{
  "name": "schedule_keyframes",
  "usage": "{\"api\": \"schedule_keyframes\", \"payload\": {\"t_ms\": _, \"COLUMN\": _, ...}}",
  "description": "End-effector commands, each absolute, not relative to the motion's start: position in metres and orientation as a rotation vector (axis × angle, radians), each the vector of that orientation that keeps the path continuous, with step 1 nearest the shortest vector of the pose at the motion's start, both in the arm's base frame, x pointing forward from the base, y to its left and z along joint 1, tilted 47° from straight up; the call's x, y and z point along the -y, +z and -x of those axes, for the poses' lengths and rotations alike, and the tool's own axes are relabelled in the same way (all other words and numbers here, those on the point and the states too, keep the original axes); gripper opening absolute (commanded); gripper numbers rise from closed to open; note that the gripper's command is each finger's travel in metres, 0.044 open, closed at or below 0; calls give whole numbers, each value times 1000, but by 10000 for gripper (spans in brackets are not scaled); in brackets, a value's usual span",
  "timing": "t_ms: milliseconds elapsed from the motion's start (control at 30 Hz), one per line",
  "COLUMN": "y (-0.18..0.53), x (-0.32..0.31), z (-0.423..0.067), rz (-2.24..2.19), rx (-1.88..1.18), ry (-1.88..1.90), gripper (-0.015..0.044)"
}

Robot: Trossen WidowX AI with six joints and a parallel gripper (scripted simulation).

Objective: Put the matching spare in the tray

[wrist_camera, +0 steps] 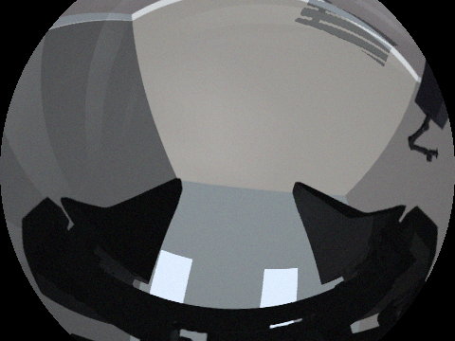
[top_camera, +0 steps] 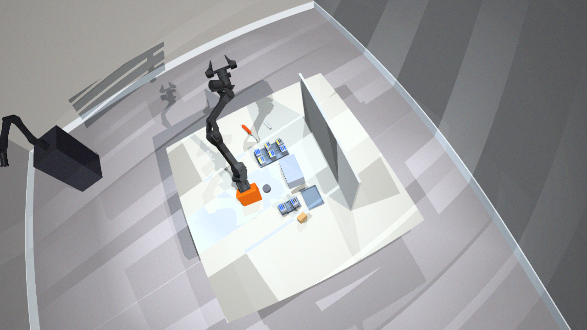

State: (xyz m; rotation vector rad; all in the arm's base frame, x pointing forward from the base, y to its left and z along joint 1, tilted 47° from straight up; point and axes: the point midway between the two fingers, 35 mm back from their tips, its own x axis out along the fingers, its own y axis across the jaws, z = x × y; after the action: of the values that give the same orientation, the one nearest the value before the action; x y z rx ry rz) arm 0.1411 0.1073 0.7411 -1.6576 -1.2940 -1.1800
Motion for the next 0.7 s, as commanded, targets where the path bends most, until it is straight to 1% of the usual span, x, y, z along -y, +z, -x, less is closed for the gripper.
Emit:
{"api": "schedule_keyframes", "payload": {"t_ms": 0, "y": 718, "x": -127, "z": -201, "rz": 1735, "rx": 1259, "ry": -913, "gripper": 440}}
{"api": "schedule_keyframes", "payload": {"t_ms": 367, "y": 638, "x": -143, "z": -325, "rz": 1776, "rx": 1017, "ry": -303, "gripper": 440}}
{"api": "schedule_keyframes", "payload": {"t_ms": 667, "y": 549, "x": -132, "z": -403, "rz": 1675, "rx": 701, "ry": 107, "gripper": 440}}
